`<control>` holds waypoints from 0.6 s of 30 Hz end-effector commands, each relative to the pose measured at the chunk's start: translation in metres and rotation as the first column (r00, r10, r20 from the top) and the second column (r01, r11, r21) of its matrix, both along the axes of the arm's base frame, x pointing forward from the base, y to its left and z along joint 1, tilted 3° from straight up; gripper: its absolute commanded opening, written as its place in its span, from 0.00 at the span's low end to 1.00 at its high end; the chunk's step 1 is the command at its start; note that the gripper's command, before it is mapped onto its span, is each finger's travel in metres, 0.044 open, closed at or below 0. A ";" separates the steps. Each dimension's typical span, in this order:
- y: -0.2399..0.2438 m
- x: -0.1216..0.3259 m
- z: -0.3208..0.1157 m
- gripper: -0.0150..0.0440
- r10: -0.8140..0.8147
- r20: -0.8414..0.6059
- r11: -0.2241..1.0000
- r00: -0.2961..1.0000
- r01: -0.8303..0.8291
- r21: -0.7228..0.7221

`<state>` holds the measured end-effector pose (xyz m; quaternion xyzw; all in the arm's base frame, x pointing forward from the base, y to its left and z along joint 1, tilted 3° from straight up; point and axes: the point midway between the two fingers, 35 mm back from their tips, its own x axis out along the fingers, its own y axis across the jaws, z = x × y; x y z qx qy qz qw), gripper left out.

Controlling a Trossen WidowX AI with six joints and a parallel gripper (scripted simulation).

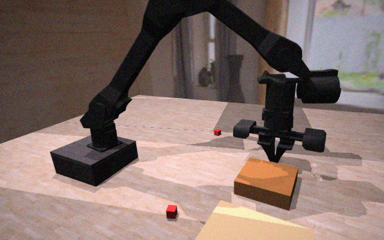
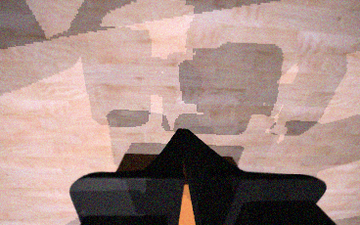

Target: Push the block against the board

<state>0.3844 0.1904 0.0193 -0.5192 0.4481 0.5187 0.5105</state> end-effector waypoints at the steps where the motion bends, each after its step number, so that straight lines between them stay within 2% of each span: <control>1: -0.004 0.001 0.001 0.25 0.003 0.005 1.000 1.000 -0.003 -0.002; 18: -0.029 0.005 -0.001 0.25 0.002 0.006 1.000 1.000 -0.002 -0.004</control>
